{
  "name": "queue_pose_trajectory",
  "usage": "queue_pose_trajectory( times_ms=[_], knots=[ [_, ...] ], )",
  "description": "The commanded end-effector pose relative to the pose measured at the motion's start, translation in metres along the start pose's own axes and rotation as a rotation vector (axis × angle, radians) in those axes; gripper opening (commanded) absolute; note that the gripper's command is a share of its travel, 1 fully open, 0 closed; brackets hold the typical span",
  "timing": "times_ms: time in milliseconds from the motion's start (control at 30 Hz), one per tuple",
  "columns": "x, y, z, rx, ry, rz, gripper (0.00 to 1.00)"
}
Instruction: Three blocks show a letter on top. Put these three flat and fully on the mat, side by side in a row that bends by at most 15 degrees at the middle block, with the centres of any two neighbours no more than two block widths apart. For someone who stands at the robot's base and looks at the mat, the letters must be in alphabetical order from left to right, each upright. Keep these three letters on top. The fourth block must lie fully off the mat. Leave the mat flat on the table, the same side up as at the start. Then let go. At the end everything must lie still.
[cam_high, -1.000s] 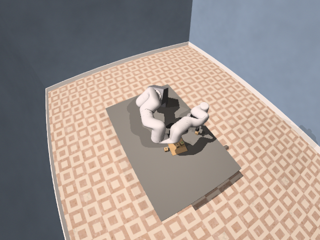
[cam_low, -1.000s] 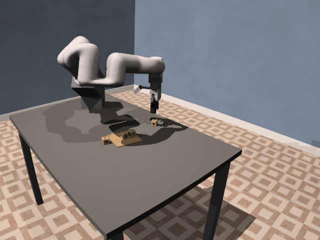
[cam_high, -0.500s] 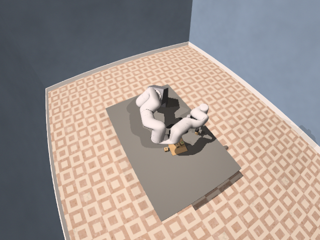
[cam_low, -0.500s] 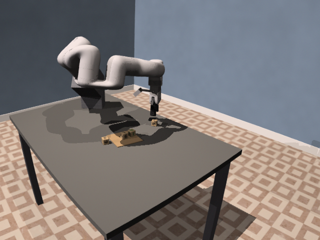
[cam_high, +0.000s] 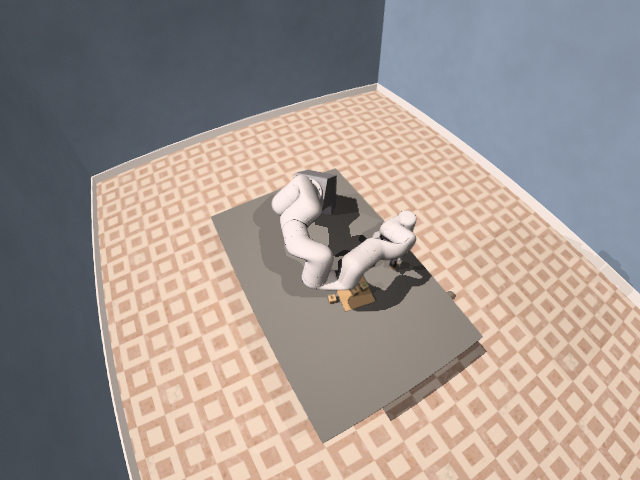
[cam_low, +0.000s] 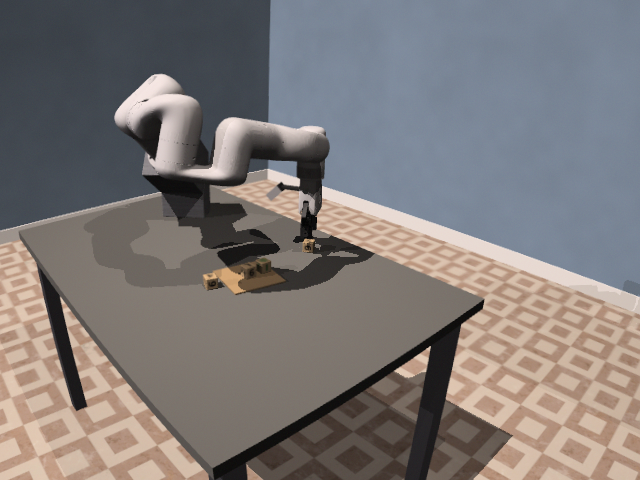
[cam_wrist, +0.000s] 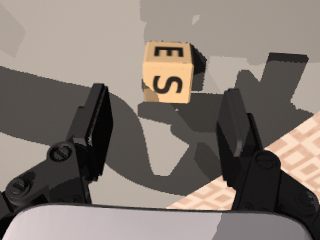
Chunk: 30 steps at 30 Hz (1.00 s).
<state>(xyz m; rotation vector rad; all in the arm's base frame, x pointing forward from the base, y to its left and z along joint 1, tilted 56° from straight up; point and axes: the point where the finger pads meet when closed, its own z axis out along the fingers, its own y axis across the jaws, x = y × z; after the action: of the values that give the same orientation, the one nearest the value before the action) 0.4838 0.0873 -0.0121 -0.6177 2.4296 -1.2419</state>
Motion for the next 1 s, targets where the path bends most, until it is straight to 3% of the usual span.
queue_pose_trajectory(
  times_ms=[0, 967],
  knots=[
    [-0.0015, 0.0009, 0.0027, -0.002, -0.004, 0.0, 0.69],
    [-0.0015, 0.0009, 0.0114, -0.002, -0.004, 0.0, 0.69]
  ],
)
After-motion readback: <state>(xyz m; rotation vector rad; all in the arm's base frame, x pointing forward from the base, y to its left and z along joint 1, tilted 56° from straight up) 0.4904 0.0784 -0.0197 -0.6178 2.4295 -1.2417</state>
